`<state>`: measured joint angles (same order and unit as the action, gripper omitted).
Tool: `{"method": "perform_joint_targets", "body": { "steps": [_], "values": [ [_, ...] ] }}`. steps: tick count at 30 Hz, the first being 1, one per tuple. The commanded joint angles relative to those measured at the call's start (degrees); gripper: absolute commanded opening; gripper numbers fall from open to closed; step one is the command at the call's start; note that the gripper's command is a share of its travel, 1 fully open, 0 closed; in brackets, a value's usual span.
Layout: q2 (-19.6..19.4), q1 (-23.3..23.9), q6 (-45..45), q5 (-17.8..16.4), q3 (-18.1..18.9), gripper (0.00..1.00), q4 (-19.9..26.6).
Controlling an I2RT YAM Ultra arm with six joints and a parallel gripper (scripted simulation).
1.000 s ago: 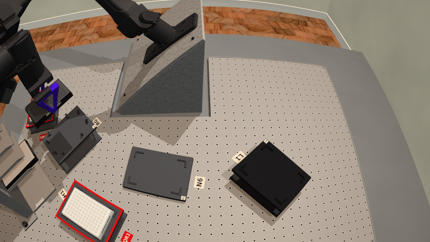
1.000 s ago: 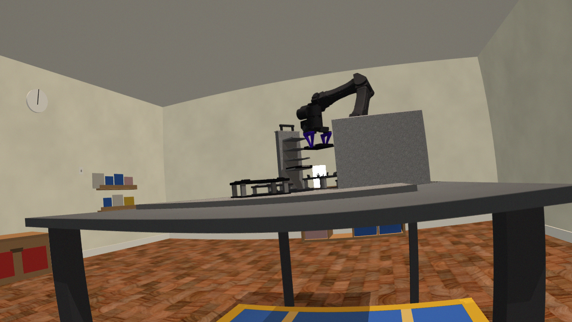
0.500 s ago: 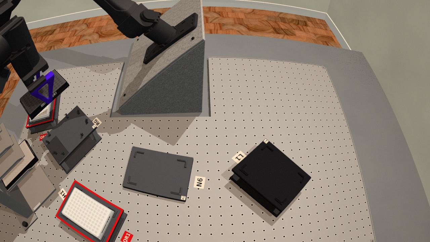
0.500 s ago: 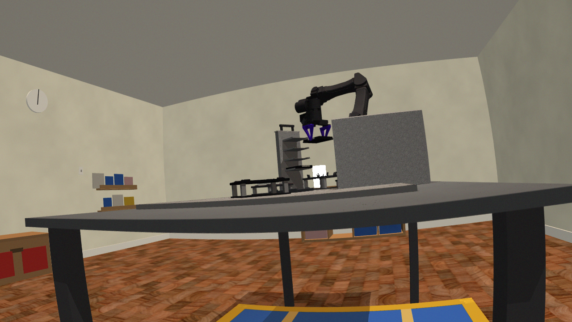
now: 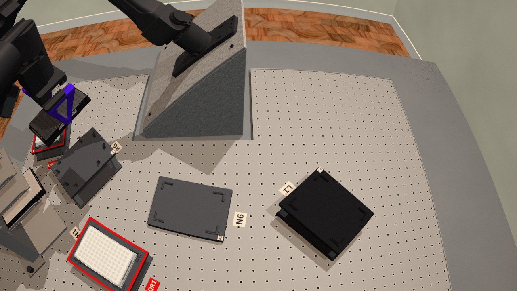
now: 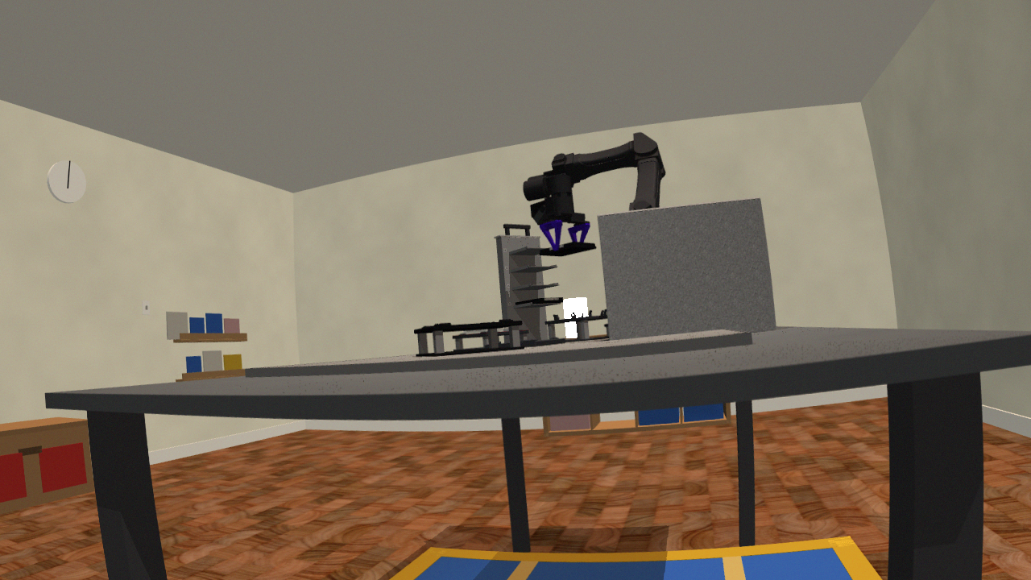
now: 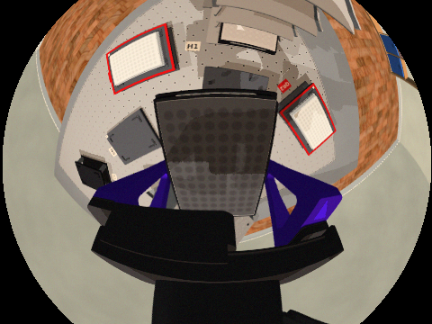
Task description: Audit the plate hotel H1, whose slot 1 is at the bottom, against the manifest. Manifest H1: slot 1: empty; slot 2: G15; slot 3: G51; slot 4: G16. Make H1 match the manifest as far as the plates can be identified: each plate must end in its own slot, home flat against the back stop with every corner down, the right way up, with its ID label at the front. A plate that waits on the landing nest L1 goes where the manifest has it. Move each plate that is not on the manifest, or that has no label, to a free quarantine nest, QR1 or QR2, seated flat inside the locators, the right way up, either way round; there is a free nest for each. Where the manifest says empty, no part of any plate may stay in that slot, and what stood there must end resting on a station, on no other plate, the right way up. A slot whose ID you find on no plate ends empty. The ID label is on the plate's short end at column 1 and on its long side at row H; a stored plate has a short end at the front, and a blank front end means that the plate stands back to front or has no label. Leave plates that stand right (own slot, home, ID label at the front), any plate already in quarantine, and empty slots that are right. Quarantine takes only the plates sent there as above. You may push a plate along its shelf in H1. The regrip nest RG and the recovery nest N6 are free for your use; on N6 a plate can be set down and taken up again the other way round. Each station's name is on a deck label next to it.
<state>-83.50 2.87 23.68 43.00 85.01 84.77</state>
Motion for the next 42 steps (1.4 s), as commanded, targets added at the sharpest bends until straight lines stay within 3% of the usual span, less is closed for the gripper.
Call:
{"method": "perform_joint_targets", "body": {
  "steps": [1, 15, 27, 42],
  "values": [
    [-0.68, -1.91, -1.02, 0.32, 0.04, 0.86, 0.02],
    [-5.82, -7.50, -4.81, 0.62, -0.27, 0.86, -0.14],
    [-6.73, -8.67, -12.76, 0.61, -0.53, 0.86, -0.21],
    [-12.63, -15.17, -18.18, 0.18, -1.63, 0.86, -1.08]
  ]
}}
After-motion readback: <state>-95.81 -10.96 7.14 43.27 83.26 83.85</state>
